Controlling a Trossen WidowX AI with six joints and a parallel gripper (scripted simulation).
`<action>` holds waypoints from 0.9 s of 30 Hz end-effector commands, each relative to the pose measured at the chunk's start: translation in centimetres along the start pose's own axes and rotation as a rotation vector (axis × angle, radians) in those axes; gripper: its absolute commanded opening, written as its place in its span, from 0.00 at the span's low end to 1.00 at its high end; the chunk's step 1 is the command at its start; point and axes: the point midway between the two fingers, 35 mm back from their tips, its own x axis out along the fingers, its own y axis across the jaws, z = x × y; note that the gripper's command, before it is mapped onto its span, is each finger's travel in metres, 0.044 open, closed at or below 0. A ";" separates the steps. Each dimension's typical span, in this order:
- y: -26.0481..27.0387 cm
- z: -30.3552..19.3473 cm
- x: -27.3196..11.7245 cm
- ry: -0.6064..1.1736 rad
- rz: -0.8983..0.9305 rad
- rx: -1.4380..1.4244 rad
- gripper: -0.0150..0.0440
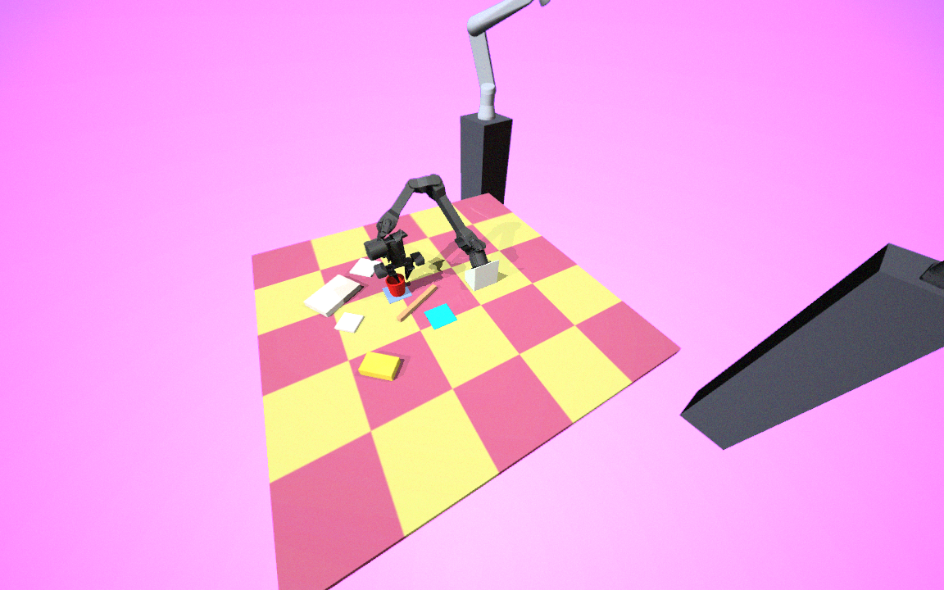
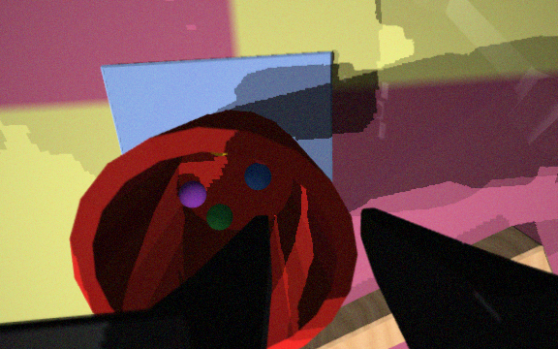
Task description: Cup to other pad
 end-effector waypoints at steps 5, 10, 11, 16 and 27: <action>-0.3 0.1 1.4 -0.009 -0.006 -0.009 0.50; -0.4 0.1 1.8 -0.010 -0.006 -0.009 0.50; -0.4 0.1 1.8 -0.010 -0.006 -0.009 0.50; -0.2 0.1 1.6 -0.003 -0.003 0.000 0.37; -0.2 0.1 1.5 -0.003 -0.003 0.000 0.25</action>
